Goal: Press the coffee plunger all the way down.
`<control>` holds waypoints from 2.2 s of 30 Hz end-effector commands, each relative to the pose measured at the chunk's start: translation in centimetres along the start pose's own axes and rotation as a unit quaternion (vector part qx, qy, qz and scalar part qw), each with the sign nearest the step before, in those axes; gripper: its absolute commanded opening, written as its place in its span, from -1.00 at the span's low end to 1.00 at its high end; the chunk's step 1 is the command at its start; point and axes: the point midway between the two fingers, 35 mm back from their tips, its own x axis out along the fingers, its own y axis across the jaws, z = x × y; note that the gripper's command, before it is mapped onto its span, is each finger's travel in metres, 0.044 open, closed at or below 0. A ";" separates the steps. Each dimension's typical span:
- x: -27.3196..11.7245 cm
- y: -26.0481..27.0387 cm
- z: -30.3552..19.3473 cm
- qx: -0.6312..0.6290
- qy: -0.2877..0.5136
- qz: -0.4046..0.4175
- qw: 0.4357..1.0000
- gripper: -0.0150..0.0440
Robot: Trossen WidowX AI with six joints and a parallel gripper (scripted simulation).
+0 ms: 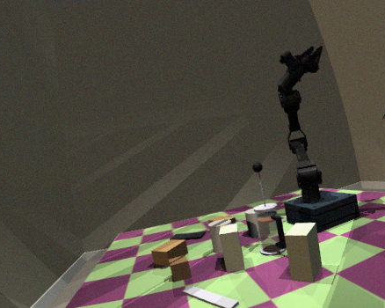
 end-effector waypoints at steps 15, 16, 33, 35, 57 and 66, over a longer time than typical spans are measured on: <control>-6.6 -14.7 8.5 -0.168 -0.203 -0.347 0.900 1.00; -7.8 -15.8 8.9 -0.181 -0.210 -0.382 0.882 1.00; -32.1 -22.1 2.9 -0.169 0.008 -0.884 0.436 1.00; -32.7 -21.8 2.2 -0.158 0.028 -0.893 0.420 1.00; -36.5 -25.5 -1.7 -0.160 0.031 -0.891 0.424 1.00; -37.4 -26.6 -1.3 -0.160 0.031 -0.891 0.424 1.00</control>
